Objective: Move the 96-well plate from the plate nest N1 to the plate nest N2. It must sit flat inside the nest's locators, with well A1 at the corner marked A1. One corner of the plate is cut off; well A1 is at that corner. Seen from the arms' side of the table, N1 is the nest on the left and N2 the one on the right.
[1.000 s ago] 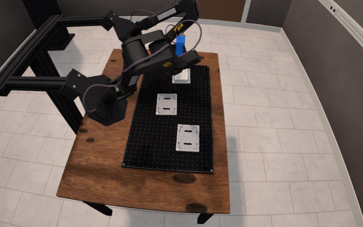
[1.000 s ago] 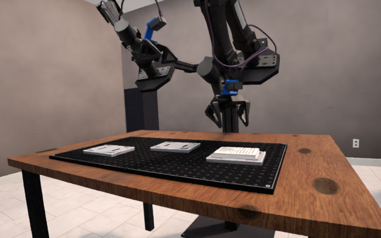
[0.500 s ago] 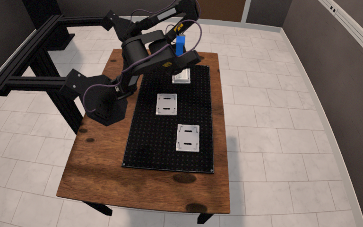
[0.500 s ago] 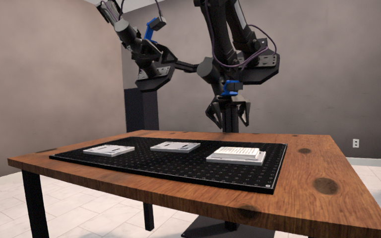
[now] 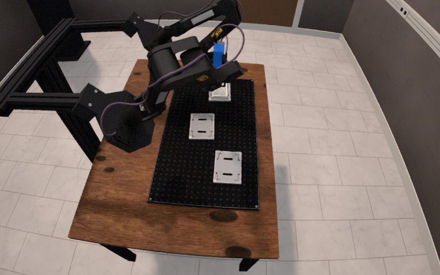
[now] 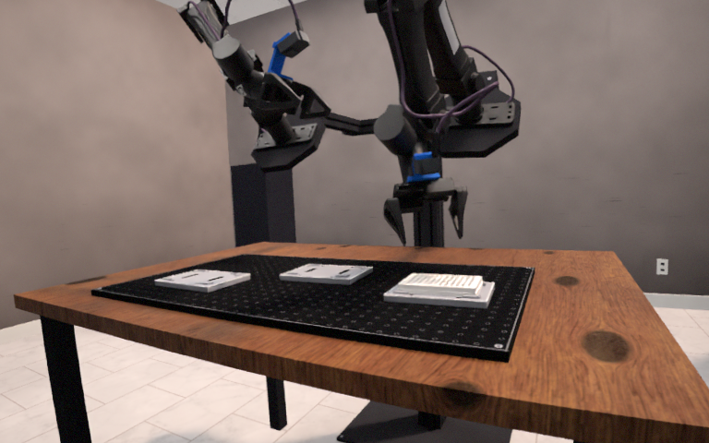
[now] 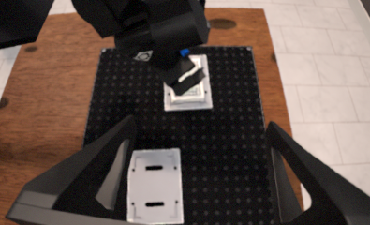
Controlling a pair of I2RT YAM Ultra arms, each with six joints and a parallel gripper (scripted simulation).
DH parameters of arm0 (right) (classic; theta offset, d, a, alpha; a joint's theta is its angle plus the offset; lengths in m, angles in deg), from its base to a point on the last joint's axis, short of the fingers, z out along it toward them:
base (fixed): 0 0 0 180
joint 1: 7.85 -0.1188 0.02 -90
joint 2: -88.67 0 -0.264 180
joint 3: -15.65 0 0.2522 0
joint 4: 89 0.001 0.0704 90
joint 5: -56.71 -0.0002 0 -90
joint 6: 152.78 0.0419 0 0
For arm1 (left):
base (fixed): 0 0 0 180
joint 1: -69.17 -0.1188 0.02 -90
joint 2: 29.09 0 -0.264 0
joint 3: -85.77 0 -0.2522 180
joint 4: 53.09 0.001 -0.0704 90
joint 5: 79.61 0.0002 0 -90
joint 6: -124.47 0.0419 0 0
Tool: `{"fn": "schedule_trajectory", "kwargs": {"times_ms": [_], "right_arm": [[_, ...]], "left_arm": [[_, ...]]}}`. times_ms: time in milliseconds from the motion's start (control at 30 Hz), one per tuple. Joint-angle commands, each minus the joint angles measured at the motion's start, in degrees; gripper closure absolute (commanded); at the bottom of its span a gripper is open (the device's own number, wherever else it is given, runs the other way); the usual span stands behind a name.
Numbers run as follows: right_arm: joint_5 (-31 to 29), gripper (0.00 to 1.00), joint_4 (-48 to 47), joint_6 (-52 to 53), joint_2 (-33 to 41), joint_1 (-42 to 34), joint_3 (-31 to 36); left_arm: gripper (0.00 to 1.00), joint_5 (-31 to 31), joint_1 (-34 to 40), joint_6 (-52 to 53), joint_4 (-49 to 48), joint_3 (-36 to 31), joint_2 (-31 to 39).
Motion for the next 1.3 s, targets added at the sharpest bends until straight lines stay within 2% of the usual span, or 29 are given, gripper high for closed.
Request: {"fn": "schedule_trajectory", "kwargs": {"times_ms": [0,100,600,667,933,1167,1233,1267], "right_arm": [[1.53,0.0,-0.12,-0.27,1.22,-0.61,-0.12],[1.53,0.0,-0.12,-0.27,1.22,-0.61,-0.12],[1.53,0.0,-0.12,-0.27,1.22,-0.61,-0.12],[1.53,0.0,-0.12,-0.27,1.22,-0.61,-0.12],[1.53,0.0,-0.12,-0.27,1.22,-0.61,-0.12],[1.53,0.0,-0.12,-0.27,1.22,-0.61,-0.12],[1.53,0.0,-0.12,-0.27,1.22,-0.61,-0.12],[1.53,0.0,-0.12,-0.27,1.22,-0.61,-0.12]], "left_arm": [[0.0,5.5,-1.59,12.24,-1.68,-2.42,0.81],[0.0,6.64,-2.09,14.52,-1.75,-2.62,1.07],[0.0,24.79,-10.98,49.44,6.06,-1.99,5.16],[0.0,24.79,-10.98,49.44,6.06,-1.99,5.16],[0.0,31.72,-14.77,68.78,16.98,0.25,9.45],[0.0,35.01,-16.85,83.65,27.93,3.71,12.76],[0.0,35.01,-16.85,83.65,27.93,3.71,12.76],[0.0,35.49,-17.11,86.13,31.31,4.77,13.48]]}}
